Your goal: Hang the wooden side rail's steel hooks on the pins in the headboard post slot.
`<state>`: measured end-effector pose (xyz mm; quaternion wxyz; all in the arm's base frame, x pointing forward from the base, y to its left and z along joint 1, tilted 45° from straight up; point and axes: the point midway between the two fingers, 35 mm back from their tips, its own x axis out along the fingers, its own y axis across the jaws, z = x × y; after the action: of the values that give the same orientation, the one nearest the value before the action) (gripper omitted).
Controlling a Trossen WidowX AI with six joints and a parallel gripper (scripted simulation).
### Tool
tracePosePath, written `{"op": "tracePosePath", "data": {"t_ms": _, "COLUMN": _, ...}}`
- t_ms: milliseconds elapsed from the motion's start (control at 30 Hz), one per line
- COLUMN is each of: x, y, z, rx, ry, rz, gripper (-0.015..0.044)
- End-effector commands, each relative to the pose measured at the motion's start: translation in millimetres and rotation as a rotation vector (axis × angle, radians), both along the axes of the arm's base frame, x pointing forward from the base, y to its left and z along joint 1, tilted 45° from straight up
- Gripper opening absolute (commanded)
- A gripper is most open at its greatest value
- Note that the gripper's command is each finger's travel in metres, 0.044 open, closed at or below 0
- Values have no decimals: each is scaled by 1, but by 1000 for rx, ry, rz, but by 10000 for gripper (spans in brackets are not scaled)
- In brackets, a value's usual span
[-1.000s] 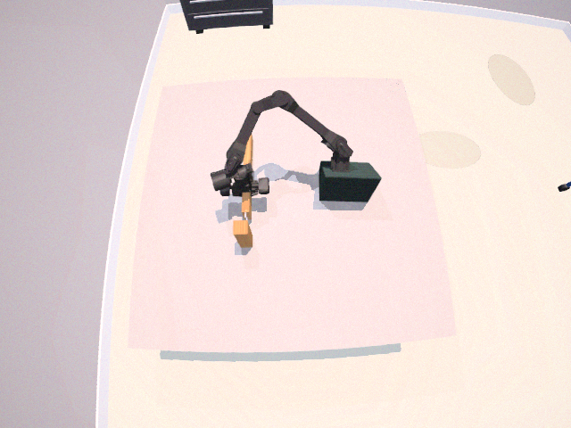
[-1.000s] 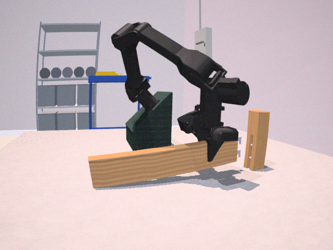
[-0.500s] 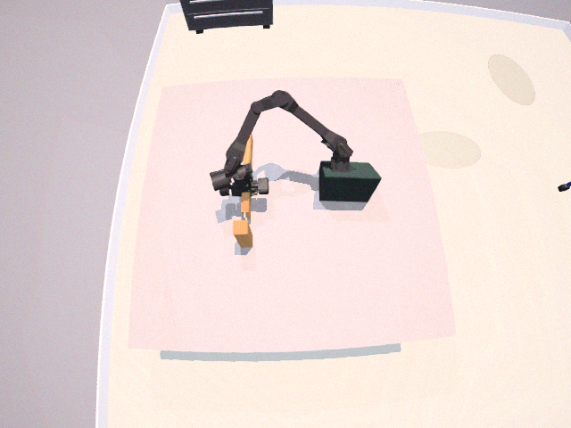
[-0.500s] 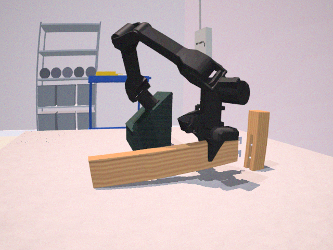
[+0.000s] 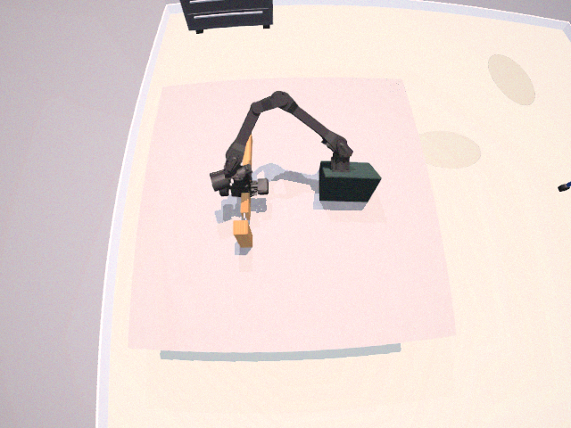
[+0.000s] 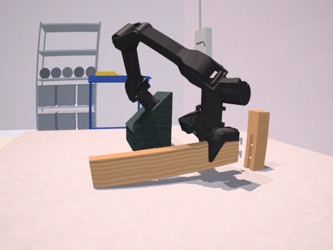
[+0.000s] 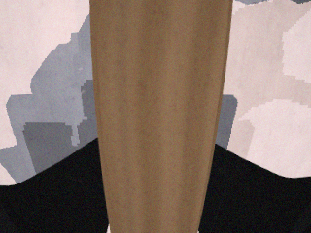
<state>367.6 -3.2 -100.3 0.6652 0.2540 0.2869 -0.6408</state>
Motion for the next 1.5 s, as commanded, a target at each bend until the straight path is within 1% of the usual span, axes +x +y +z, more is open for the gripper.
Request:
{"op": "tracePosePath", "data": {"t_ms": 0, "x": 3, "y": 7, "z": 1, "rx": 4, "ry": -7, "rz": 15, "gripper": 0}}
{"op": "tracePosePath", "data": {"t_ms": 1467, "x": 7, "y": 10, "z": -1, "rx": 5, "ry": -7, "rz": 15, "gripper": 0}}
